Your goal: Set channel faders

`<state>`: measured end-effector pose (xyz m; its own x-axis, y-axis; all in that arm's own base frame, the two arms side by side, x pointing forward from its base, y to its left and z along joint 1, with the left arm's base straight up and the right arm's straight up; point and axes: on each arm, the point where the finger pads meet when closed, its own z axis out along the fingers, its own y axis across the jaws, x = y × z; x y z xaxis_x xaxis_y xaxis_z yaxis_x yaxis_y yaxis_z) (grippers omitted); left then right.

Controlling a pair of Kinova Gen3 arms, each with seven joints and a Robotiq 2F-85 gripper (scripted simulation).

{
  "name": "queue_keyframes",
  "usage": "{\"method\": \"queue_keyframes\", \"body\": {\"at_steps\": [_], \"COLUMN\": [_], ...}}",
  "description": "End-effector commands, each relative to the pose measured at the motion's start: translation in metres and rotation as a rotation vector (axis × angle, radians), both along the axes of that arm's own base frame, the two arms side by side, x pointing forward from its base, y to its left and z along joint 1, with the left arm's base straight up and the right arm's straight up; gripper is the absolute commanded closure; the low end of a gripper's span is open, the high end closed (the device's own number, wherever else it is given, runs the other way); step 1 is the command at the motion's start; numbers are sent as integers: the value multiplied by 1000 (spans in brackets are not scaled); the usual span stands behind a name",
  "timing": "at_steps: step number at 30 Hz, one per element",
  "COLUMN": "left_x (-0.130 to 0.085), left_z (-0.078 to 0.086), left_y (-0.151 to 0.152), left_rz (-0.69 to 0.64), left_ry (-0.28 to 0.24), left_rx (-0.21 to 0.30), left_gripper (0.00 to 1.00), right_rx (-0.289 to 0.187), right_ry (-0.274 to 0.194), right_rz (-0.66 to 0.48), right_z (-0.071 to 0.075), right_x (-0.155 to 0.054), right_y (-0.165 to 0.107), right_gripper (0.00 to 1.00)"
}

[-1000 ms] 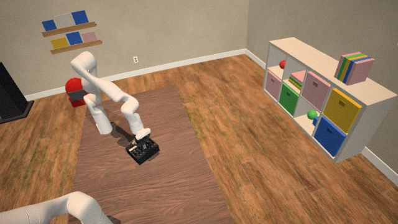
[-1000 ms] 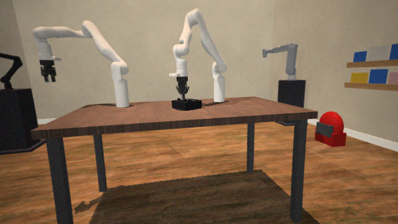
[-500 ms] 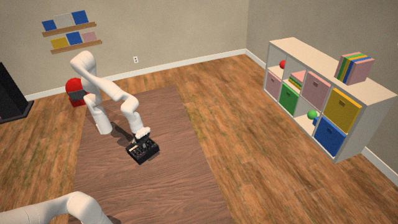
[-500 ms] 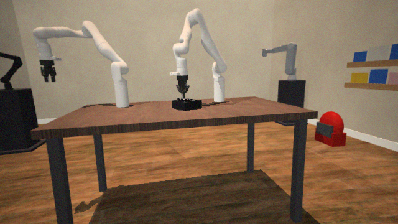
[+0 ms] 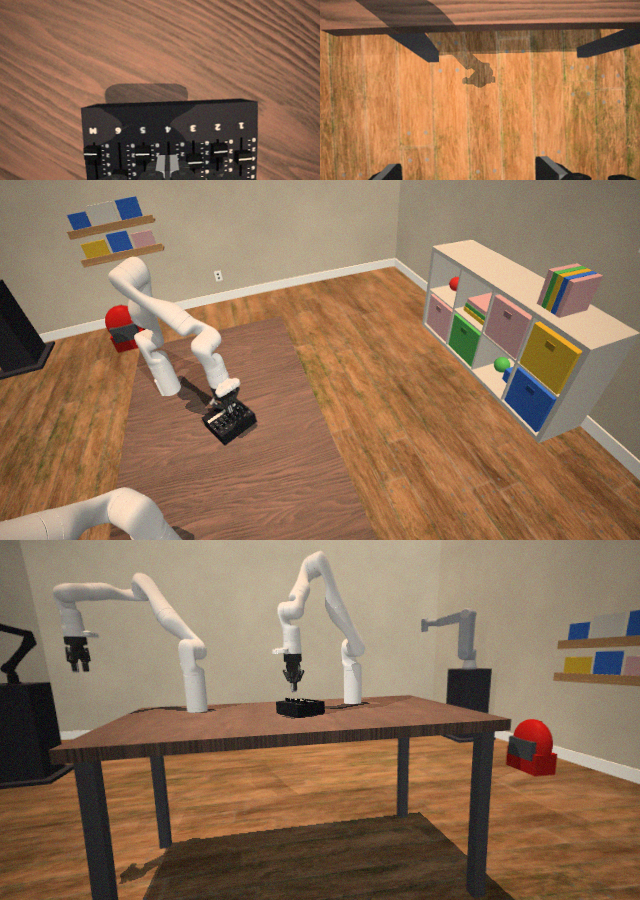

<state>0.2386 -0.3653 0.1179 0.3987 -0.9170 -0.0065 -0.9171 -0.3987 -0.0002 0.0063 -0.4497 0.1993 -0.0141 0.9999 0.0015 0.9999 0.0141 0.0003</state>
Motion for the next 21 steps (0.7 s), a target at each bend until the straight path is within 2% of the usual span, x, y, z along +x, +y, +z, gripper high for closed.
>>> {"method": "queue_keyframes", "body": {"at_steps": [1,11,12,17,21], "left_x": [0,0,0,0,0], "left_z": [3,3,3,8,20], "left_y": [-2,-2,-2,-2,-2], "left_rz": [-1,-1,-1,-1,-1], "left_ry": [-2,-2,-2,-2,-2], "left_rx": [-6,-6,-6,-6,-6], "left_gripper": [903,903,2,2,2], "right_rx": [-2,-2,-2,-2,-2], "right_ry": [0,0,0,0,0], "right_rz": [0,0,0,0,0], "right_z": [1,1,1,1,1], "right_x": [0,0,0,0,0], "right_y": [0,0,0,0,0], "right_gripper": [2,2,2,2,2]}}
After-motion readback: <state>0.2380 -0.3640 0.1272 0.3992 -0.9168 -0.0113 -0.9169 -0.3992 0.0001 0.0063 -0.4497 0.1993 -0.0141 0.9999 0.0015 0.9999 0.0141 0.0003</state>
